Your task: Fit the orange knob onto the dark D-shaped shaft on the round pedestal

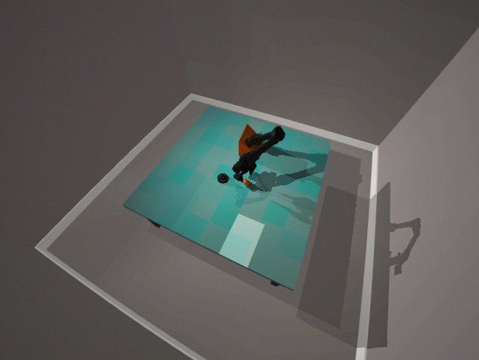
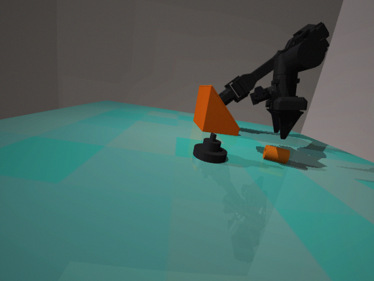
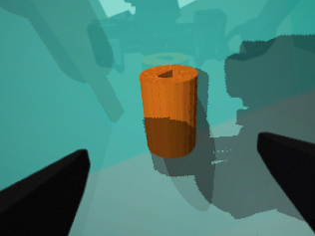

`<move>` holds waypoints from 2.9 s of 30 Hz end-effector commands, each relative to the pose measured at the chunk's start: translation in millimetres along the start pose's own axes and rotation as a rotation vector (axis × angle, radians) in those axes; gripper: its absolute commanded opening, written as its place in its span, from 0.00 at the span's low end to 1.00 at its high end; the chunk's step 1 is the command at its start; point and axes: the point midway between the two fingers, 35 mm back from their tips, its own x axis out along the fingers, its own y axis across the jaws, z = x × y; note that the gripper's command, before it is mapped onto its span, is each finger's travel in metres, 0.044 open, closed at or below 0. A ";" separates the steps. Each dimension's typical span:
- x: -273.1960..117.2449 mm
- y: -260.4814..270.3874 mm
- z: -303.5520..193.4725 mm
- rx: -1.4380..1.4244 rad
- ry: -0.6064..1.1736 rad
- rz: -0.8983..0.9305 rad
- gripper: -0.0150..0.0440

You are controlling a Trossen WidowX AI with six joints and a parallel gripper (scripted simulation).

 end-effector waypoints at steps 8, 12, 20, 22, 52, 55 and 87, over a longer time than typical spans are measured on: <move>22.8 -2.3 5.4 0.011 -0.005 -0.011 1.00; 29.1 -2.1 6.6 0.011 -0.005 -0.011 1.00; 41.6 -2.1 8.8 0.011 -0.005 -0.011 1.00; 44.7 -2.2 9.3 0.011 -0.005 -0.011 1.00; 62.0 -3.7 12.2 0.011 -0.003 -0.012 0.64; 62.0 -3.7 12.2 0.011 -0.003 -0.012 0.60; 51.1 -3.6 -14.2 0.004 -0.435 -0.015 0.56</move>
